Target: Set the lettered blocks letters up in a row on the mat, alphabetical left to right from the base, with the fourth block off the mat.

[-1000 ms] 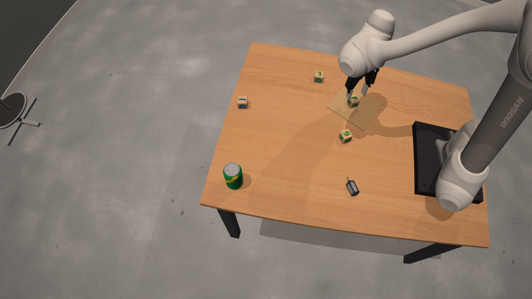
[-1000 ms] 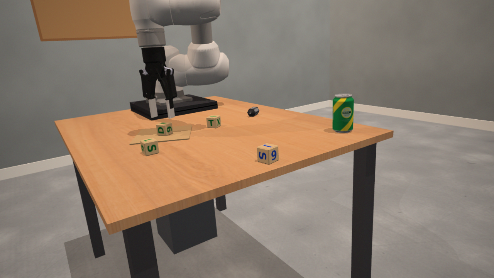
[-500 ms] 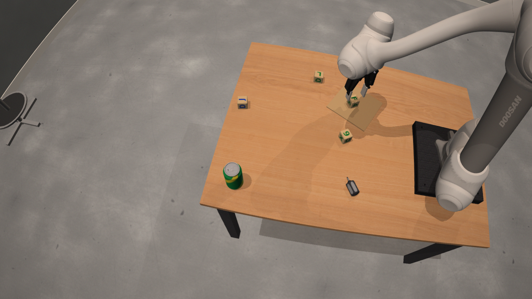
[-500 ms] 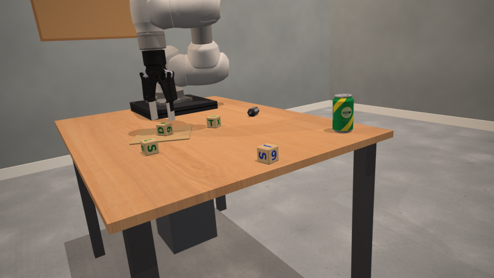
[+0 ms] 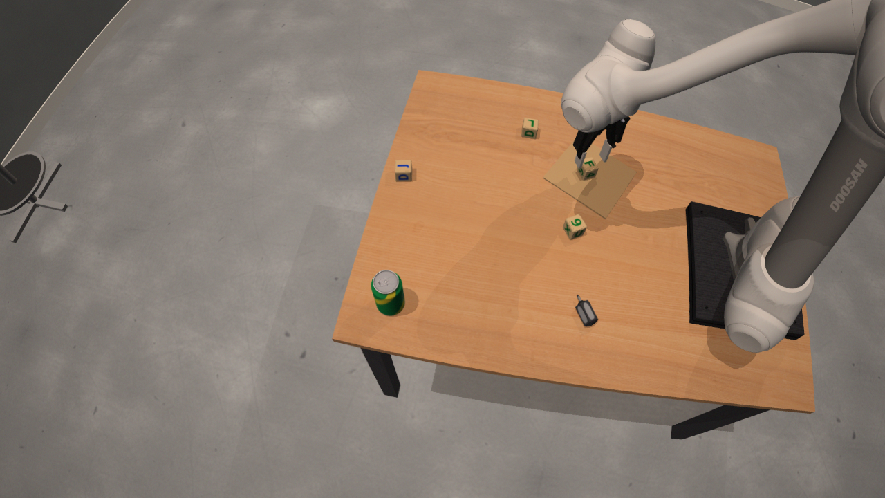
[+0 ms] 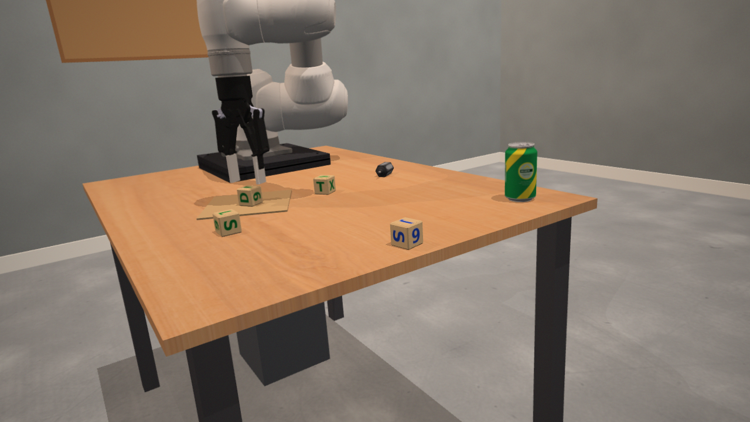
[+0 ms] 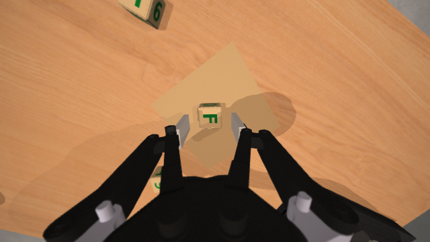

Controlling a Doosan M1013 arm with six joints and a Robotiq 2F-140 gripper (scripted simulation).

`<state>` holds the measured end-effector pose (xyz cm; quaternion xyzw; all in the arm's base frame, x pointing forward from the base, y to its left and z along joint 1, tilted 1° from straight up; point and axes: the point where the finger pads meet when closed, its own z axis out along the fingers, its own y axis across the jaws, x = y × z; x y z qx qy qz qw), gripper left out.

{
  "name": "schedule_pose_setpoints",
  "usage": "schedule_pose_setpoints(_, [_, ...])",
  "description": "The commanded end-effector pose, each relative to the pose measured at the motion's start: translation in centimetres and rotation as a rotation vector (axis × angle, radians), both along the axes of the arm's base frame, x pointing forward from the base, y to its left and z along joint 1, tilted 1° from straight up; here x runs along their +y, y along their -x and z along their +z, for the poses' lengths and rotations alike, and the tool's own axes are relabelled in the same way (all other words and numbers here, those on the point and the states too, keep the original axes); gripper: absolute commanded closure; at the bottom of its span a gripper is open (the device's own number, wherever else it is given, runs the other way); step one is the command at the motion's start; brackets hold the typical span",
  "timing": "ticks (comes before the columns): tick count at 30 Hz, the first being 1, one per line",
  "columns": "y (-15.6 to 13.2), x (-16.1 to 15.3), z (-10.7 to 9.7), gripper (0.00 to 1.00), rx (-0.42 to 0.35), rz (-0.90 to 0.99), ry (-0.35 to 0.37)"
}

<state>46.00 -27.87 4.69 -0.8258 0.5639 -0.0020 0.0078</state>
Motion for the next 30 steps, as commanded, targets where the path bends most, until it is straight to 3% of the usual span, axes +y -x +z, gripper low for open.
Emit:
schedule_pose_setpoints(1, [0.0,0.0,0.0,0.47,-0.001,0.000,0.000])
schedule_pose_setpoints(21, [-0.1,0.0,-4.4,0.47,-0.001,0.000,0.000])
schedule_pose_setpoints(30, [-0.1,0.0,-4.9,0.47,-0.001,0.000,0.000])
